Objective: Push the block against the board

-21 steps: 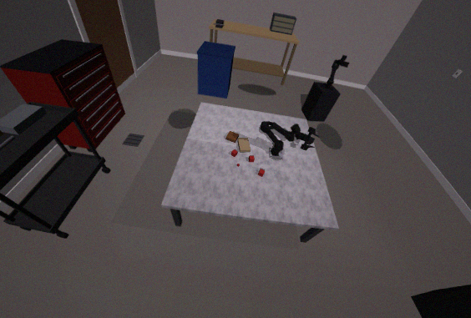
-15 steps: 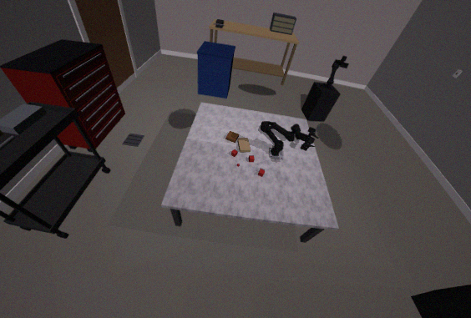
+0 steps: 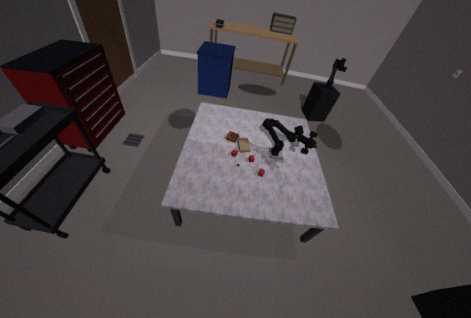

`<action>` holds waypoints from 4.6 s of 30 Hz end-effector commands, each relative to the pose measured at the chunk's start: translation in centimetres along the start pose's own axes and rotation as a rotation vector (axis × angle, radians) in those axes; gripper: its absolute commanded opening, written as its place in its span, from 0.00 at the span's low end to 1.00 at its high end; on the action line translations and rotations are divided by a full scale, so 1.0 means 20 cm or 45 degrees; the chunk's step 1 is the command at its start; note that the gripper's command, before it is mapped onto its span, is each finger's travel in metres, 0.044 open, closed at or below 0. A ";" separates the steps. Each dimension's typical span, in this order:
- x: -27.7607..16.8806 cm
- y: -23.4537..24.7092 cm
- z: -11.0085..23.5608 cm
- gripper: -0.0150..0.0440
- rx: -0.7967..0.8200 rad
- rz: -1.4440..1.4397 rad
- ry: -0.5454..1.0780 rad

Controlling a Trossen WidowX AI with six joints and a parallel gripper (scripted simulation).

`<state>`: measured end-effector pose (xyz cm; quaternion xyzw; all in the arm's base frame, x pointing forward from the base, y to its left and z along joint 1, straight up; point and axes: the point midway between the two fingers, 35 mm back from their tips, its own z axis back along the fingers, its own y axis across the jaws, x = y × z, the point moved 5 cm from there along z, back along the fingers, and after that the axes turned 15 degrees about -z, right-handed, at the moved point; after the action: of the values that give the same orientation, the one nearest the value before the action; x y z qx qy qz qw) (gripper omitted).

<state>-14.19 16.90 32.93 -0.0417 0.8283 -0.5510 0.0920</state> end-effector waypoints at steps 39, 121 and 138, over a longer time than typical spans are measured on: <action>-0.60 0.35 -0.40 0.25 0.345 -0.365 0.597; -2.11 0.59 0.59 0.25 -0.232 -1.553 2.442; -2.23 0.54 1.00 0.25 -0.715 -1.779 2.796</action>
<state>33.22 12.10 20.56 -0.0034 0.3780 -0.0885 -0.9216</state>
